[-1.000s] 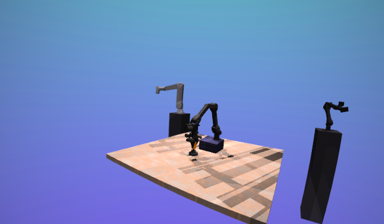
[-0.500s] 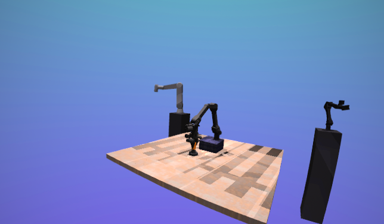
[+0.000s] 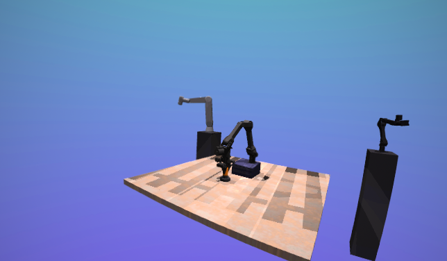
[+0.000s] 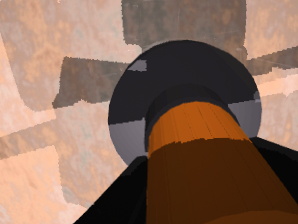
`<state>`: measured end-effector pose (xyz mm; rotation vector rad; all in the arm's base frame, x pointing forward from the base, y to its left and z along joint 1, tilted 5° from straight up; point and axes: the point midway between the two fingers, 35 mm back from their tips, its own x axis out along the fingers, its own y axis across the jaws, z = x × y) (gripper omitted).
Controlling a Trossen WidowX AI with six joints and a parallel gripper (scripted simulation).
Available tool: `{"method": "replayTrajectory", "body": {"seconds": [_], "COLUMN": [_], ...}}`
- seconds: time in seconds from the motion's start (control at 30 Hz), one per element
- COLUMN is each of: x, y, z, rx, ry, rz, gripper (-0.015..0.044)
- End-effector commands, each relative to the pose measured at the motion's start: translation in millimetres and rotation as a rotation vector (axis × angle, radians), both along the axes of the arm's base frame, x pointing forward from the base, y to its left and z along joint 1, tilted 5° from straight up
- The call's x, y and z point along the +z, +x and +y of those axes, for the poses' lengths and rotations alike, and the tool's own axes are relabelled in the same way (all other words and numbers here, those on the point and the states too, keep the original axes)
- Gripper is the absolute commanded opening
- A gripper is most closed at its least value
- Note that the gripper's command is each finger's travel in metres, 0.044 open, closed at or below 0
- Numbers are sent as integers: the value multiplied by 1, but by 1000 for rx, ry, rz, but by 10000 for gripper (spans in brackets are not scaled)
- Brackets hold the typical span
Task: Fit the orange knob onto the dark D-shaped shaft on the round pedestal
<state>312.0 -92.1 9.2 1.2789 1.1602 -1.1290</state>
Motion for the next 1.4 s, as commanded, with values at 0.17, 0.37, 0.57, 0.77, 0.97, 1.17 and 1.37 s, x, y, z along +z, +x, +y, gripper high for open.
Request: {"method": "replayTrajectory", "body": {"seconds": [0.17, 0.37, 0.57, 0.77, 0.97, 1.17, 1.37], "x": [-1, -1, -1, -1, -1, 14, 89], "y": [0, 0, 0, 0, 0, 1, -7], "z": [0, 0, 0, 0, 0, -1, -3], "rx": [0, 0, 0, 0, 0, 7, 2], "ry": [0, 0, 0, 0, 0, -1, 0], "rz": [1, 1, 1, 1, 1, -2, 0], "gripper": [0, 105, 263, 420, 440, 440, 440]}}
